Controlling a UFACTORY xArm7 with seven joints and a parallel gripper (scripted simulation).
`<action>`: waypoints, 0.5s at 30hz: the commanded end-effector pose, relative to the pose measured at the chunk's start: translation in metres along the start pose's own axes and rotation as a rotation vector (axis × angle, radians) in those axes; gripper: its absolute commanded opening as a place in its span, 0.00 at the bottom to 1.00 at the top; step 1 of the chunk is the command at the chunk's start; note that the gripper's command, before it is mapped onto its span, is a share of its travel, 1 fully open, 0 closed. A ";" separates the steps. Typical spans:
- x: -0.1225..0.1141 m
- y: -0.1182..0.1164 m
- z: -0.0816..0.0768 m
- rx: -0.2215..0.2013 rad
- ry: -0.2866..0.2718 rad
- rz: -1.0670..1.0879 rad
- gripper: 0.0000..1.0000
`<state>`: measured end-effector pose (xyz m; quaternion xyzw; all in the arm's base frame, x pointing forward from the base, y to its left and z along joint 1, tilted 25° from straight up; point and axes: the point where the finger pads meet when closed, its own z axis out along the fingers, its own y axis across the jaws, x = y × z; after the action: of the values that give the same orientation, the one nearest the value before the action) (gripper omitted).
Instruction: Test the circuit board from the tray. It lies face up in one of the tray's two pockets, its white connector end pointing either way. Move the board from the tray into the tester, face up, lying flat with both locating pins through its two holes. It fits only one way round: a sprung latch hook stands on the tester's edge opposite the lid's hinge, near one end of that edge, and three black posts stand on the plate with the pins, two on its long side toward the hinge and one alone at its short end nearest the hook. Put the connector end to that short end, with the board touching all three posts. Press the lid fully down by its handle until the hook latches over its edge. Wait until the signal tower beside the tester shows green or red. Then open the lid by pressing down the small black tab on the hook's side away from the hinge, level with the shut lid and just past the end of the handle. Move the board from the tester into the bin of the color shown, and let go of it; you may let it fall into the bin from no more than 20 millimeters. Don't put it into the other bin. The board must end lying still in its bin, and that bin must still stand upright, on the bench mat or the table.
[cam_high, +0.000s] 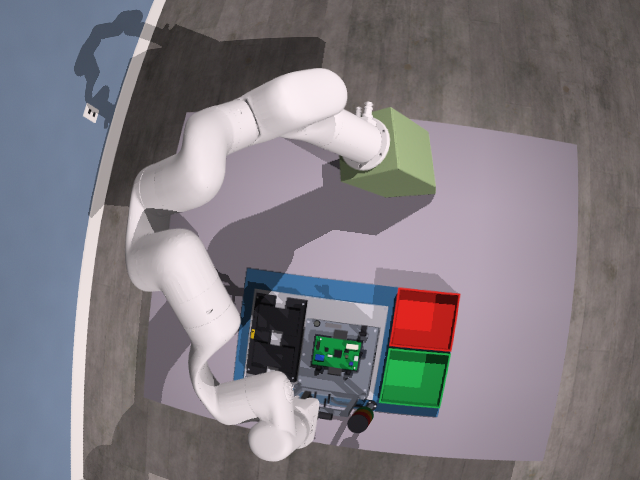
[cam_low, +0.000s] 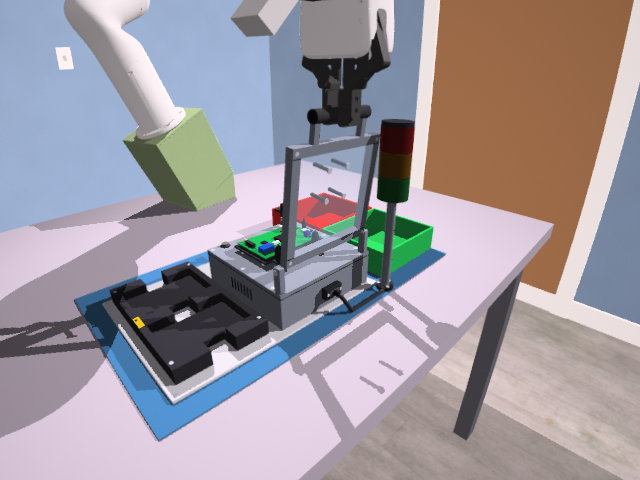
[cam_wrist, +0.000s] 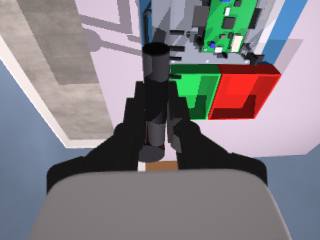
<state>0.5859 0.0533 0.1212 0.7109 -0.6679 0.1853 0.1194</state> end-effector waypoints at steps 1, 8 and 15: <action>-0.001 0.005 -0.002 0.003 -0.001 0.000 0.00; -0.001 0.019 -0.003 0.003 -0.001 0.000 0.00; -0.001 0.034 -0.002 0.003 -0.001 0.000 0.00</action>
<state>0.5613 0.0516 0.1197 0.7107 -0.6680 0.1847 0.1205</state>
